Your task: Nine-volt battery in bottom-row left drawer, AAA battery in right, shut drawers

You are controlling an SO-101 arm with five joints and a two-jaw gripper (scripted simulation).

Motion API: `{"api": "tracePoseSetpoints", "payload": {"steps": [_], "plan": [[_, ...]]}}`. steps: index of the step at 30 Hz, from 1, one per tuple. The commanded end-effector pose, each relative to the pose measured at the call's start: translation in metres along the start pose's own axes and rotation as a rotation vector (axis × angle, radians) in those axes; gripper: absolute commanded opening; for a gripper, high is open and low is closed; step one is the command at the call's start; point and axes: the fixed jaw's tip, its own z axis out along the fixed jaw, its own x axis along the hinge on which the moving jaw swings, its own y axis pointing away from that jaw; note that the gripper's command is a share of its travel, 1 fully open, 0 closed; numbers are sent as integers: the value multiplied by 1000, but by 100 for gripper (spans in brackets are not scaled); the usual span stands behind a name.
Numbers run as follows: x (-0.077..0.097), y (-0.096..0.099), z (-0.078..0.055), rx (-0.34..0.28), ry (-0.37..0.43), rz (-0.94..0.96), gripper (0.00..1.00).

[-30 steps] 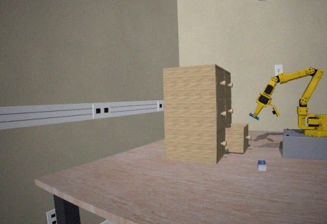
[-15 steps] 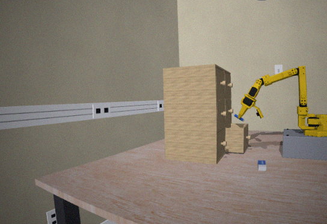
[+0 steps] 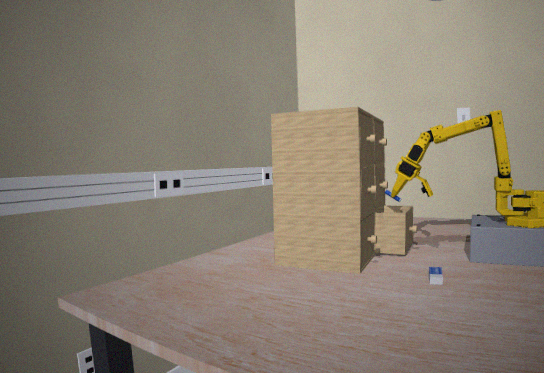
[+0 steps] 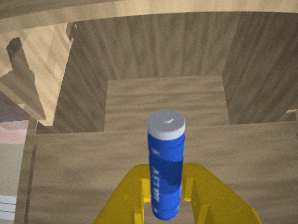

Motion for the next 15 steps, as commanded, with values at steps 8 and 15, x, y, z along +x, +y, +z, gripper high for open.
{"api": "tracePoseSetpoints", "payload": {"steps": [8,15], "plan": [[-2,-1,3,2,-13,-7,0],[-2,-1,4,2,-13,-7,0]]}}
